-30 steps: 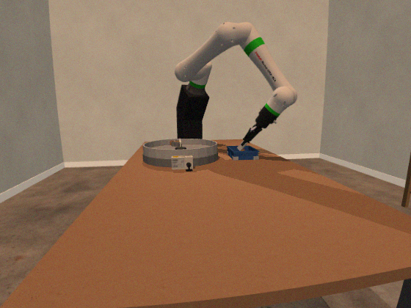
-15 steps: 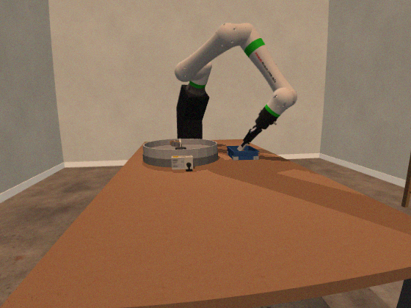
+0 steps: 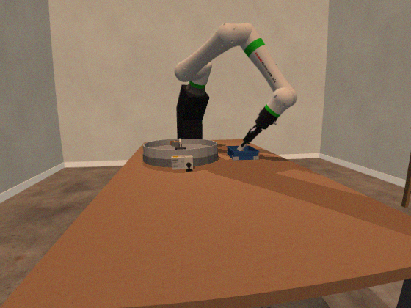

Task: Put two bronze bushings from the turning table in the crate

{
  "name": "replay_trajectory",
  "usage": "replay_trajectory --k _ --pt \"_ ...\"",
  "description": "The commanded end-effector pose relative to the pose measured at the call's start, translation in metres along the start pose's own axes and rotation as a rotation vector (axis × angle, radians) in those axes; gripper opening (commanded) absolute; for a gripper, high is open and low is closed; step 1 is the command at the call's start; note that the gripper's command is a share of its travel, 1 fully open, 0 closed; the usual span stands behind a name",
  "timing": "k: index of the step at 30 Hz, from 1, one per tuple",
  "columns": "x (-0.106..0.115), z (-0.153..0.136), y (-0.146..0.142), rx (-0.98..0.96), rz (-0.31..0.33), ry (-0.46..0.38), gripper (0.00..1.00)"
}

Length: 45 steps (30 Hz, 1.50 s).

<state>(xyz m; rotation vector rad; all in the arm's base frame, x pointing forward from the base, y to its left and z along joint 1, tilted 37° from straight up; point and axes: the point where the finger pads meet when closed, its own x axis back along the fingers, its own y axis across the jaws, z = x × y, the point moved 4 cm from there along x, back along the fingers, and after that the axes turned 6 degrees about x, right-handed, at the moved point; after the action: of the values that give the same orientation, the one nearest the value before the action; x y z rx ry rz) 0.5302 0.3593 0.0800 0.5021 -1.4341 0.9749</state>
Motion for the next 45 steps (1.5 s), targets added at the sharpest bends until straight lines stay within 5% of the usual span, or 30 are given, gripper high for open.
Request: replay_trajectory --k 1,45 --pt "0.0002 -0.0001 0.0 0.0 0.0 0.0 0.0" --pt "-0.0042 -0.0037 -0.0004 0.0 0.0 0.0 0.0"
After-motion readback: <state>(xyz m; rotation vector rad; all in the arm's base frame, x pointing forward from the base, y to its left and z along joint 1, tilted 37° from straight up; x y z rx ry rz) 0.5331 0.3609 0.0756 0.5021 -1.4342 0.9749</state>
